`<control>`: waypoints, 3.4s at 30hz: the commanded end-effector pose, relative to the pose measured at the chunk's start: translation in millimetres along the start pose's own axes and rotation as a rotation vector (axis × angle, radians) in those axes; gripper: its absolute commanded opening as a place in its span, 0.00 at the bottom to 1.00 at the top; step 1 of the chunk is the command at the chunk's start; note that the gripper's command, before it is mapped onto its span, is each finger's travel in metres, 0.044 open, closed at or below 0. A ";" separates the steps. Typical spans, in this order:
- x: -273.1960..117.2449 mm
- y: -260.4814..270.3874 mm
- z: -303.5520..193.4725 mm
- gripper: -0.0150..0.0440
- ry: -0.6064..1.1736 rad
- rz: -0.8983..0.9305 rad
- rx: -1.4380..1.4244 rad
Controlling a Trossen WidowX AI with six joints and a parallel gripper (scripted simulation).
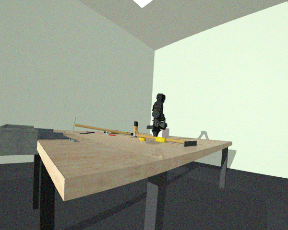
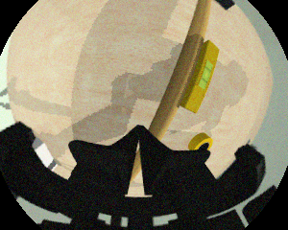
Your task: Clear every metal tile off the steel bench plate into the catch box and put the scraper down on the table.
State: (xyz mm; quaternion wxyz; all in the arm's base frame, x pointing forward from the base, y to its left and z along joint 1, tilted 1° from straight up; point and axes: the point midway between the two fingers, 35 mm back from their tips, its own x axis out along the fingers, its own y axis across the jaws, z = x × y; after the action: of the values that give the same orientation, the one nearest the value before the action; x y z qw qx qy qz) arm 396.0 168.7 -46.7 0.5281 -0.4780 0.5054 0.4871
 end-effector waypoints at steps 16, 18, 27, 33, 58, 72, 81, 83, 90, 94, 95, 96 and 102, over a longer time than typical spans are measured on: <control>-14.8 -10.3 -0.8 0.25 0.000 -0.003 0.002; -22.1 -10.7 -0.6 0.25 0.000 -0.003 0.003; -55.2 -11.3 -0.7 0.25 0.001 -0.005 0.007; -76.9 -10.0 -1.2 0.25 0.001 -0.004 0.006; -152.7 30.2 5.6 0.25 -0.003 -0.003 0.194; -134.4 27.1 7.7 0.25 -0.003 -0.003 0.204; -110.7 24.0 9.4 0.25 -0.003 -0.004 0.214; -105.4 23.6 9.7 0.25 -0.003 -0.004 0.216; -87.1 22.4 10.4 0.25 -0.003 -0.004 0.224; -76.6 22.2 10.6 0.25 -0.003 -0.004 0.228; -74.0 22.1 10.6 0.25 -0.003 -0.004 0.229; -71.4 22.1 10.6 0.25 -0.003 -0.004 0.230; -55.4 22.5 10.5 0.25 -0.003 -0.004 0.237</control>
State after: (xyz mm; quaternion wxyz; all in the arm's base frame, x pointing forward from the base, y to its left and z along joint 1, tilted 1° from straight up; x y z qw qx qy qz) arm 375.8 179.9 19.3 0.5842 -0.4154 0.5522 0.4258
